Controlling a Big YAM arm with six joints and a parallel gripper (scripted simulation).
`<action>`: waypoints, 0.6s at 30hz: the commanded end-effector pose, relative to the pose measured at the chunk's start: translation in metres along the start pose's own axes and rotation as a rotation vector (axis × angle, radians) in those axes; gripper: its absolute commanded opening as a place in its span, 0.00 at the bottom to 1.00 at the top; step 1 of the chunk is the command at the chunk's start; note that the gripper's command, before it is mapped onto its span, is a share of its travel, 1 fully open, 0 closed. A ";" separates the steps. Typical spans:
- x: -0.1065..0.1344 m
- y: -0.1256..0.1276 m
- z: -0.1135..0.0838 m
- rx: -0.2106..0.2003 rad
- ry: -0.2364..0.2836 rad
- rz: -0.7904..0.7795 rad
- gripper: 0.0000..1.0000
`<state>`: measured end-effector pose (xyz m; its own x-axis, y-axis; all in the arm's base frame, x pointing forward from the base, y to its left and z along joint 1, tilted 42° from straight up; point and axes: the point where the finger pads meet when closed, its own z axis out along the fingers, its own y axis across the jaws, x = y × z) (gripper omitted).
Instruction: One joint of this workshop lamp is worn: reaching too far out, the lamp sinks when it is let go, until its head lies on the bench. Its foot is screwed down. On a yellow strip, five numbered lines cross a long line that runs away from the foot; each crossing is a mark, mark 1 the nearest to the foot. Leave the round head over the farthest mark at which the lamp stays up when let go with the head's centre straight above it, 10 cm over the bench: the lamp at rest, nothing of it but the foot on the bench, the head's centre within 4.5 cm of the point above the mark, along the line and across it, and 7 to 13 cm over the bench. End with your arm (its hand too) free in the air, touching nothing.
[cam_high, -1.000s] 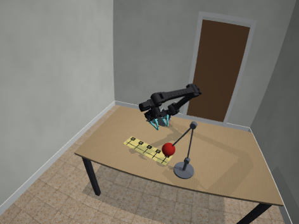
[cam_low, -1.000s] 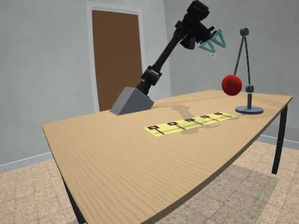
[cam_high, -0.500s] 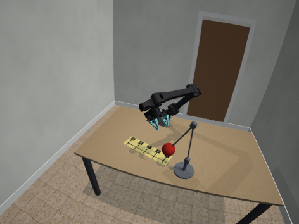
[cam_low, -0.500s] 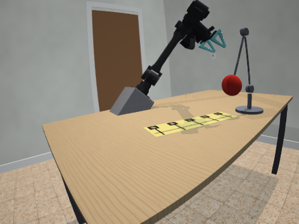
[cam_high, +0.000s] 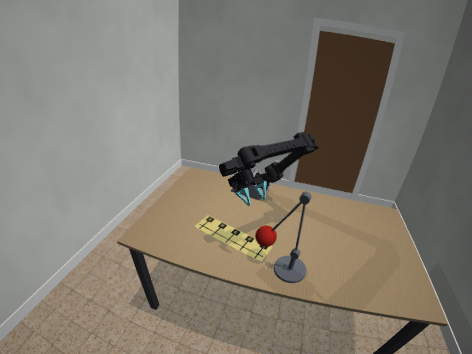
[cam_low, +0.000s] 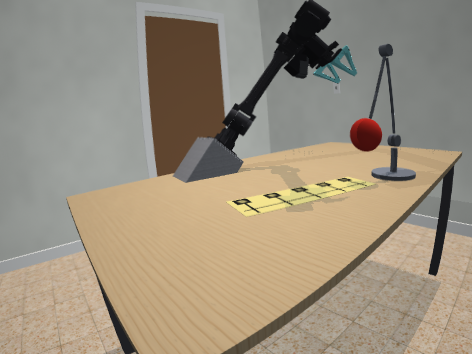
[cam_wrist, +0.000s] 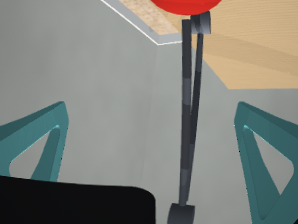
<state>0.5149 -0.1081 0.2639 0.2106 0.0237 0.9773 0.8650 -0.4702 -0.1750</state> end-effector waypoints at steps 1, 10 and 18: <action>0.011 0.001 -0.003 0.084 0.028 -0.047 1.00; 0.005 0.001 -0.003 0.129 0.043 -0.057 1.00; 0.011 0.001 -0.003 0.132 0.044 -0.068 1.00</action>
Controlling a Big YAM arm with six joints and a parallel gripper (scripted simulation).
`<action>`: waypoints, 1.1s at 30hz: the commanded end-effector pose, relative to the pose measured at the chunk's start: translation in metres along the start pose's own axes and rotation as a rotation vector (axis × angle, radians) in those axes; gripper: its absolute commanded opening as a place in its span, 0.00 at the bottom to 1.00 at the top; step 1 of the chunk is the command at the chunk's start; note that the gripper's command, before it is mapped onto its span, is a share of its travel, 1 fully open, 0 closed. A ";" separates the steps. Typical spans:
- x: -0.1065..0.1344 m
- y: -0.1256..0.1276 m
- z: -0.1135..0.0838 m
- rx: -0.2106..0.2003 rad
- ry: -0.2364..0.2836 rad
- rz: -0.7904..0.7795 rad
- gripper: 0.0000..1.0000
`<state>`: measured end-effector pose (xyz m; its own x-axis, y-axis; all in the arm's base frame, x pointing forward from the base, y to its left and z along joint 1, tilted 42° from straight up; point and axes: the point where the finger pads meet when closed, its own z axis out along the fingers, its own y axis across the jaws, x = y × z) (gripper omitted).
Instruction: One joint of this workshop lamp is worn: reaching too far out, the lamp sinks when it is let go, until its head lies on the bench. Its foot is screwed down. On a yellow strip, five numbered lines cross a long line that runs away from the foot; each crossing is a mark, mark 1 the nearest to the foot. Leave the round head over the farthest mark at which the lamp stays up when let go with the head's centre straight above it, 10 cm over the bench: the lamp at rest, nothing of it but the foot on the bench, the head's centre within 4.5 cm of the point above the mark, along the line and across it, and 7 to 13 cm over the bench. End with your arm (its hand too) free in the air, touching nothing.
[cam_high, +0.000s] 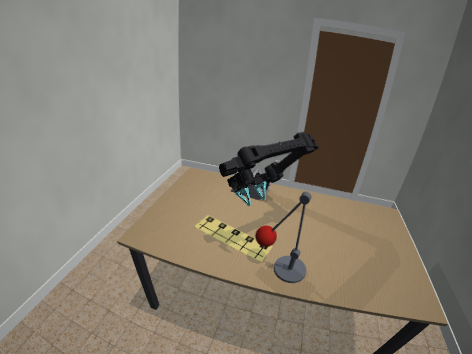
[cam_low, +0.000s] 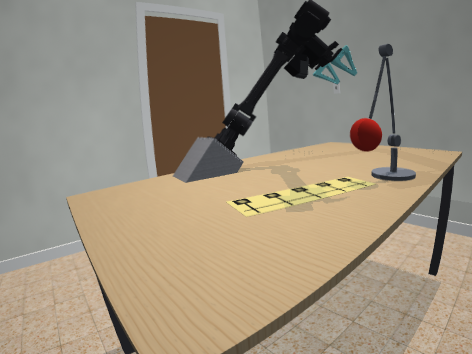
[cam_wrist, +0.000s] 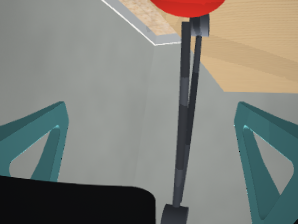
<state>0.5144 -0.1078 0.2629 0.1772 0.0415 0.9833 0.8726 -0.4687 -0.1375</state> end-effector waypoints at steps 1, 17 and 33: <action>0.012 0.002 -0.003 0.131 0.046 -0.031 1.00; 0.024 0.003 -0.003 0.040 0.017 -0.018 1.00; 0.013 0.002 -0.003 0.075 0.028 -0.017 1.00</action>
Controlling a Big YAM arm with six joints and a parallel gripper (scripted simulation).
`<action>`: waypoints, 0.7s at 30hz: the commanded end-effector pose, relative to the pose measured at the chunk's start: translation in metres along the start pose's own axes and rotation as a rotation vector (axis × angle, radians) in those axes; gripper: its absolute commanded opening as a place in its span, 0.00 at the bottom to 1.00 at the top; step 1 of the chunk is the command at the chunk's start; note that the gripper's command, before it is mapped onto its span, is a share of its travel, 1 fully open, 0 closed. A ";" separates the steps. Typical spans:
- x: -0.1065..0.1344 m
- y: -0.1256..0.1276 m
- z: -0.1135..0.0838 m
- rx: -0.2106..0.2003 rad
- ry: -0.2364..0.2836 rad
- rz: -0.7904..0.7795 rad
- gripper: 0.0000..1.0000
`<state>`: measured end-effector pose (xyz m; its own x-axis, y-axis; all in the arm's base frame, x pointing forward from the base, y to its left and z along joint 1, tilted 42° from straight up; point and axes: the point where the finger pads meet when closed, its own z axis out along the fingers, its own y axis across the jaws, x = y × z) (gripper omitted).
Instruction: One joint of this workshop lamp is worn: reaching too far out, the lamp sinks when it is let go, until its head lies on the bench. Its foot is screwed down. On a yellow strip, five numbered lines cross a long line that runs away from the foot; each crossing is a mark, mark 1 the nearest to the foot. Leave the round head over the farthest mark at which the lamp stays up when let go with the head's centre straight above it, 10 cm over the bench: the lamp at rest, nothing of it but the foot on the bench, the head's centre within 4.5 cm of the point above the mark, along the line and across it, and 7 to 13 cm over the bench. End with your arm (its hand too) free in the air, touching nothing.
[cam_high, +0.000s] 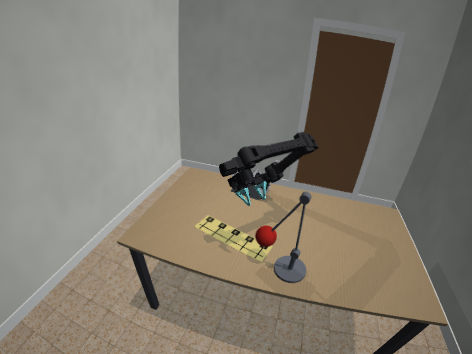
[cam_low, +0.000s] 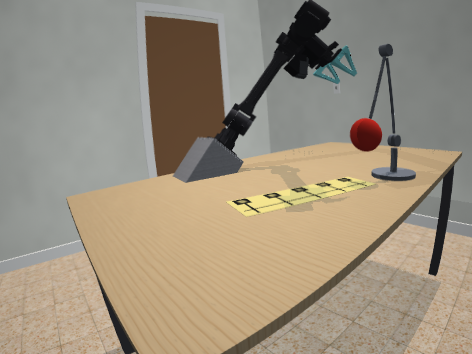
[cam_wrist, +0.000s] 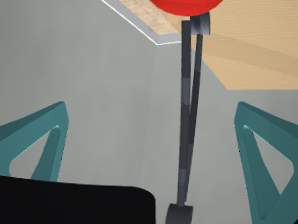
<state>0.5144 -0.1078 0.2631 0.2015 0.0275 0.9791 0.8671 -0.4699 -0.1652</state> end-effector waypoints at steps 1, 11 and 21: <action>0.012 0.001 -0.003 0.085 0.029 -0.046 1.00; 0.004 0.001 -0.003 0.117 0.040 -0.052 1.00; 0.008 0.001 -0.003 0.073 0.026 -0.053 1.00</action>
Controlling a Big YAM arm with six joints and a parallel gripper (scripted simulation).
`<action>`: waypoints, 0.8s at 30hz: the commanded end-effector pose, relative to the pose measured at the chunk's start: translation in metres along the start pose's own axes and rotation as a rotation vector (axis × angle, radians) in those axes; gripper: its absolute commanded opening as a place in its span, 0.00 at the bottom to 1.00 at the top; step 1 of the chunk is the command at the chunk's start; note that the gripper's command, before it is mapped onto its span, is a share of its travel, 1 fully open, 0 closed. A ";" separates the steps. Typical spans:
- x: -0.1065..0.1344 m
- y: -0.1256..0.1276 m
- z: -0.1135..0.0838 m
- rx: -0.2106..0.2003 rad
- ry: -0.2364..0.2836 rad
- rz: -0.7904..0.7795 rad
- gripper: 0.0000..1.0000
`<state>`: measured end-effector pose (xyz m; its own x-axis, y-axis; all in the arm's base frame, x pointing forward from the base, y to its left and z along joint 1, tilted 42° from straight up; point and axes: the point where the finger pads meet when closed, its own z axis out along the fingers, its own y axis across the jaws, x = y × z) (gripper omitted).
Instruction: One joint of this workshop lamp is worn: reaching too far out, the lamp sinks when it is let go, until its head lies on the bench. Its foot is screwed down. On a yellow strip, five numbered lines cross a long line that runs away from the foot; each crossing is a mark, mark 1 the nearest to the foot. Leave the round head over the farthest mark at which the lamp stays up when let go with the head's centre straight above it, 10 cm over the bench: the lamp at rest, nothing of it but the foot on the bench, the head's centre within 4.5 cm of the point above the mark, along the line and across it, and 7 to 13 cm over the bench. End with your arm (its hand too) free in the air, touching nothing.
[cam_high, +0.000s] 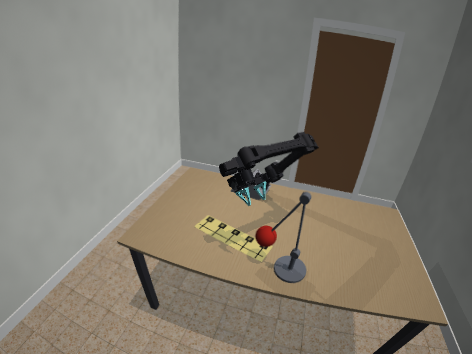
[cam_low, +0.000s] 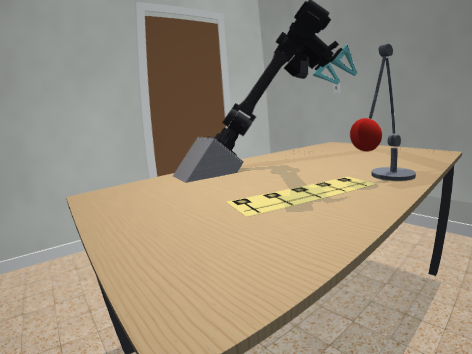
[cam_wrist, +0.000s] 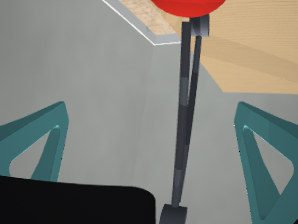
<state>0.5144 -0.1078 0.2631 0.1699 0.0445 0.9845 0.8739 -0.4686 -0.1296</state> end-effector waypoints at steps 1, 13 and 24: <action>0.009 0.001 -0.003 0.068 0.025 -0.017 1.00; 0.021 0.003 -0.003 0.022 0.010 -0.012 1.00; 0.023 0.003 -0.003 0.008 0.005 -0.006 1.00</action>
<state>0.5144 -0.1078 0.2631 0.2004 0.0281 0.9793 0.8674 -0.4698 -0.1640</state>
